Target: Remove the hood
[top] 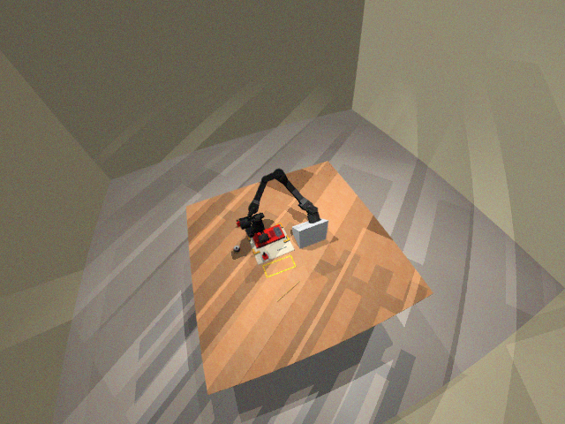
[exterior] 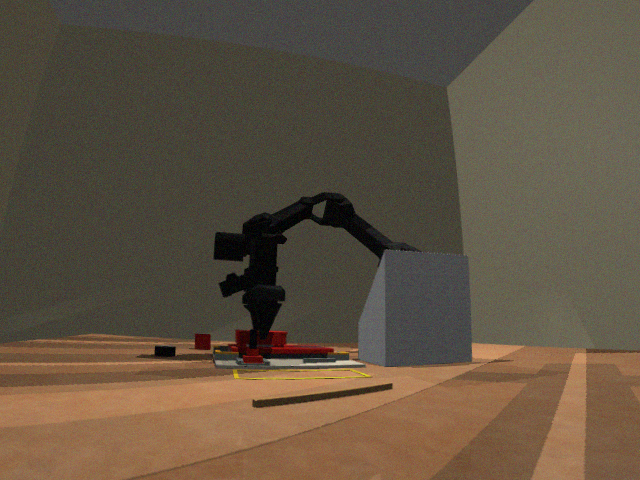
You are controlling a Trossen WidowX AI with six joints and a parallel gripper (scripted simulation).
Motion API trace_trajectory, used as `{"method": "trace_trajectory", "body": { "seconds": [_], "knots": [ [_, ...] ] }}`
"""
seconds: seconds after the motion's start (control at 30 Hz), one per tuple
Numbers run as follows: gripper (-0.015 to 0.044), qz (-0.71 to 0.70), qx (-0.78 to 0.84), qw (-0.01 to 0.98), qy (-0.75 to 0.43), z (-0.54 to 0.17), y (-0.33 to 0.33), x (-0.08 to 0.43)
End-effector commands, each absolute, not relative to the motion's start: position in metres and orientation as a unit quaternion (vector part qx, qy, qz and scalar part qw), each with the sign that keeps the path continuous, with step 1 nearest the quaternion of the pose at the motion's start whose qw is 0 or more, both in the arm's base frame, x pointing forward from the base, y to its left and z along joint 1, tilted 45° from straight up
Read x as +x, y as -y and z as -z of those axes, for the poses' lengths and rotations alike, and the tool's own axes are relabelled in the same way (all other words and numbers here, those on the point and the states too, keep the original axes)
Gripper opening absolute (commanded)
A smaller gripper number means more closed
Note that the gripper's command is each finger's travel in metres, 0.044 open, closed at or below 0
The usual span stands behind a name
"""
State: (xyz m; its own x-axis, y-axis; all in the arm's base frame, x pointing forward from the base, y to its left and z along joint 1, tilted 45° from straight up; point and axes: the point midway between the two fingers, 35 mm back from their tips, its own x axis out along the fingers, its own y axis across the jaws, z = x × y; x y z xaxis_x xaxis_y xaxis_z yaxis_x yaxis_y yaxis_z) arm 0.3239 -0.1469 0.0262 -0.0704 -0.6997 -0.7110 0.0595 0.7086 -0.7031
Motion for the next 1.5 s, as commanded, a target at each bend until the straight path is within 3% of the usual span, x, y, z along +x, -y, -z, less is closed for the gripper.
{"method": "trace_trajectory", "body": {
  "seconds": [0.0,1.47],
  "knots": [
    [0.0,0.299,-0.238,0.64,-0.667,-0.029,0.144,0.325],
    [0.0,0.294,-0.241,0.639,-0.668,-0.061,0.097,0.332]
  ]
}}
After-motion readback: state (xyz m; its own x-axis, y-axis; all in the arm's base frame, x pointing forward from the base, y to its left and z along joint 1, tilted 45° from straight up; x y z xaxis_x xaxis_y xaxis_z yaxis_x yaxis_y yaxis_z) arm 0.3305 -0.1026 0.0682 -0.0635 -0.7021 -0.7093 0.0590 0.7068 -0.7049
